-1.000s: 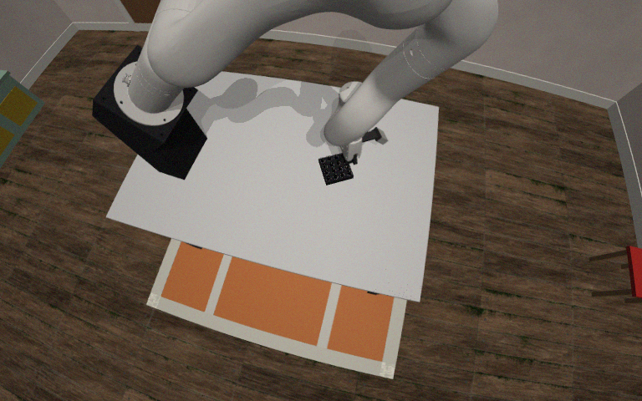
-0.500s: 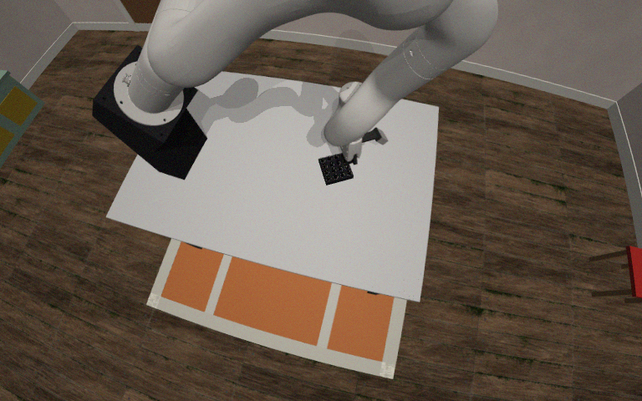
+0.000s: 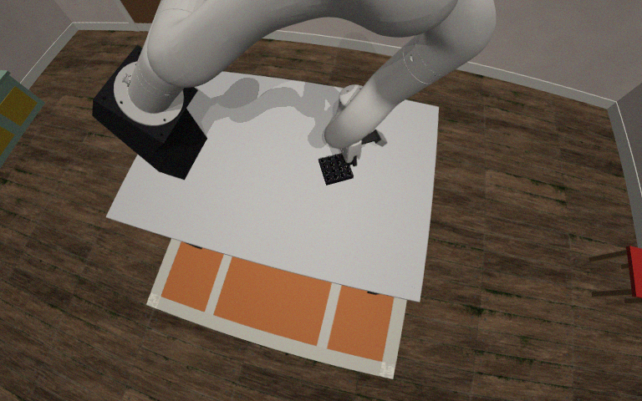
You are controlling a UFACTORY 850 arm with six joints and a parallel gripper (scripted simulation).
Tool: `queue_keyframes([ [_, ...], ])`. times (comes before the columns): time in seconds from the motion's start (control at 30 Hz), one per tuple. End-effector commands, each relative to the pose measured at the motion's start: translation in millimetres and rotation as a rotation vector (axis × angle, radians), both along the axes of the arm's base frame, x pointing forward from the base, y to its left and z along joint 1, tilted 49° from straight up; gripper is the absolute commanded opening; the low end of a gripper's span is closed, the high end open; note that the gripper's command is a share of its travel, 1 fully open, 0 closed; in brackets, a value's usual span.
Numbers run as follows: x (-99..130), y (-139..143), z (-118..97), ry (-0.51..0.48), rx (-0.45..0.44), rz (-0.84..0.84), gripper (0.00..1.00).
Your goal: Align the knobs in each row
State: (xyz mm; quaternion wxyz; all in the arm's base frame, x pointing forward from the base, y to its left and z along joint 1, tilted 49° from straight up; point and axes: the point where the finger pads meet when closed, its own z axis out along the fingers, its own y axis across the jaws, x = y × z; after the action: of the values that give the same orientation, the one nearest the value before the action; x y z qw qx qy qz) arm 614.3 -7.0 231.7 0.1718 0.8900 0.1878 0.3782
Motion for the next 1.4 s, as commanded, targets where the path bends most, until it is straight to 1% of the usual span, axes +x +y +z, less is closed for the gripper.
queue_keyframes([
  [0.0, 4, -1, -3, -0.001, 0.000, 0.000, 0.19],
  [0.4, 16, -3, -13, -0.001, 0.000, 0.000, 0.19],
  [0.73, 21, -4, -18, -0.001, 0.000, 0.000, 0.19],
  [1.37, 24, -5, -20, -0.001, 0.000, 0.000, 0.19],
])
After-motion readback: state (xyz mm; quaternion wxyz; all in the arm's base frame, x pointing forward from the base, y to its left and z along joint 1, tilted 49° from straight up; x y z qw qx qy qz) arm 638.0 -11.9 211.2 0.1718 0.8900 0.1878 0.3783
